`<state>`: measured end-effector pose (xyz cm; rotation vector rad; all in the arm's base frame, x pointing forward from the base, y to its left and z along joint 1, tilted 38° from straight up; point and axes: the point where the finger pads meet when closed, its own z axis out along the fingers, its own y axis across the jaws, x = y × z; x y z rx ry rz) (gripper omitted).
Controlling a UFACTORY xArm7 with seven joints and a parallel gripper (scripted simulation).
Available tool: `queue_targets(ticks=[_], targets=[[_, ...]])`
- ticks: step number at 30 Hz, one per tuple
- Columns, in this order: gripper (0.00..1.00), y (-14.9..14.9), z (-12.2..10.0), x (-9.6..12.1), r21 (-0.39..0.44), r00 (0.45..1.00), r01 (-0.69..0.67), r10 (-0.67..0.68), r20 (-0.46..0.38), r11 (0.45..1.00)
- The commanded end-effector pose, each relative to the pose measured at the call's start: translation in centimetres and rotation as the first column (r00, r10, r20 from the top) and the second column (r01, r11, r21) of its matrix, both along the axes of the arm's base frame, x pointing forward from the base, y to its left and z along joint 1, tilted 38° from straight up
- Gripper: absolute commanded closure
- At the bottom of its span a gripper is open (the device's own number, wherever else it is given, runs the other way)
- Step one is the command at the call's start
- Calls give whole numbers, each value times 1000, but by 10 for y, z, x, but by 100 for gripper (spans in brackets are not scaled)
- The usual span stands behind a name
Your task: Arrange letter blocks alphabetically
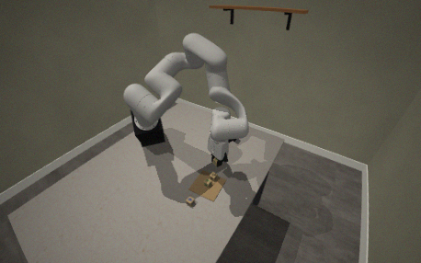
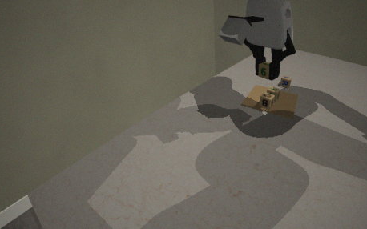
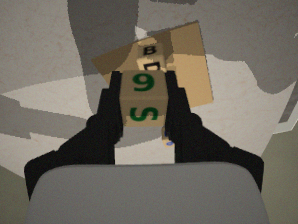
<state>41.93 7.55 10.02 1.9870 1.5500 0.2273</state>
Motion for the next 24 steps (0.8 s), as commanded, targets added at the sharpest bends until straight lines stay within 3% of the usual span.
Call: queue_targets(ticks=[1, 9, 24], targets=[[73, -51, 27, -1, -19, 991, -130, 129, -18, 991], [73, -109, 48, -16, -101, 978, -207, 203, -45, 973], [73, -112, 49, -17, -106, 977, -210, 206, -47, 972]])
